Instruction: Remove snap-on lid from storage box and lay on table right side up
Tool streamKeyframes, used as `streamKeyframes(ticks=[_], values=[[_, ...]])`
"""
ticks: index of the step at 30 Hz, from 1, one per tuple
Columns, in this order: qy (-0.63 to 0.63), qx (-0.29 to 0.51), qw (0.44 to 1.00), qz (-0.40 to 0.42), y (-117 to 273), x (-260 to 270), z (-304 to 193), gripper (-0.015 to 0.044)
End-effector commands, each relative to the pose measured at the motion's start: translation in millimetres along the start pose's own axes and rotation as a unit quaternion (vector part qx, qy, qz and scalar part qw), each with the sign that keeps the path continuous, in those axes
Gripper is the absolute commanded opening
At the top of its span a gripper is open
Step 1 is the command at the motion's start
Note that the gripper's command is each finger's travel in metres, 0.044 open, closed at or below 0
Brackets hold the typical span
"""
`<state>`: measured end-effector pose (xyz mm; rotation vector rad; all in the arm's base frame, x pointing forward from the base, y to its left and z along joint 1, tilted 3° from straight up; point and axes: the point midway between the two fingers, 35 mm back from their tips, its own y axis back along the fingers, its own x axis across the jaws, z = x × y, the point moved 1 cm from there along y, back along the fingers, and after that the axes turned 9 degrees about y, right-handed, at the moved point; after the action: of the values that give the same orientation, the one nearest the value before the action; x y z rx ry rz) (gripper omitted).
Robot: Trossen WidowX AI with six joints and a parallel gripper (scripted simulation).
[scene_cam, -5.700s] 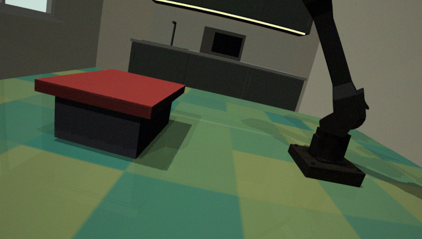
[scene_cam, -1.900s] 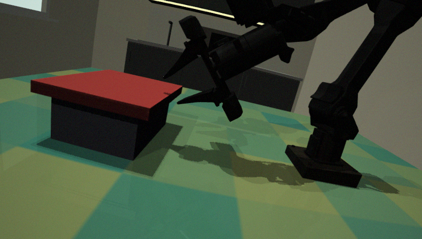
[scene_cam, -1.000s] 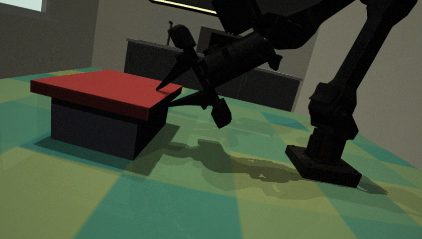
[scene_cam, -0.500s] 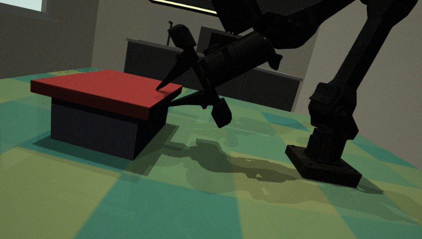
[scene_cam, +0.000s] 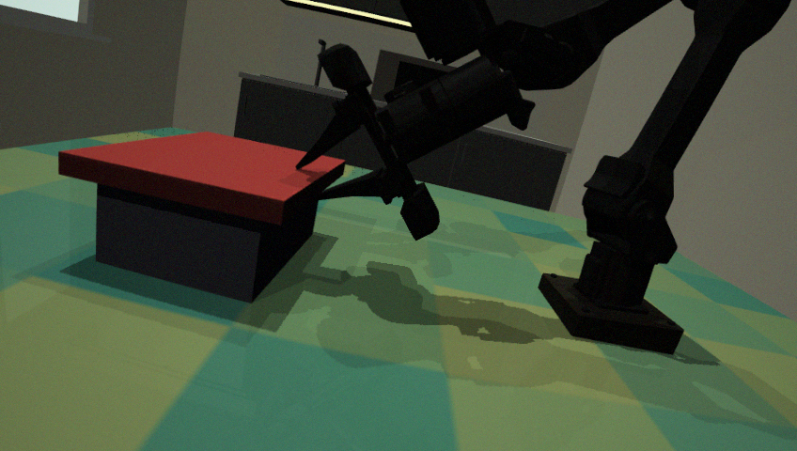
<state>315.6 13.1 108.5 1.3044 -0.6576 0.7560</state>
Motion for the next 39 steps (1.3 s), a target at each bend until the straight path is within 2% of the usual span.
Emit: streamKeyframes(ticks=[1, 39], values=[[-0.001, 0.000, 1.000, 0.002, 1.7, 1.7, 0.2, 0.0000], [-0.001, 0.000, 1.000, 0.002, 7.2, 7.0, 0.9, 0.0000]])
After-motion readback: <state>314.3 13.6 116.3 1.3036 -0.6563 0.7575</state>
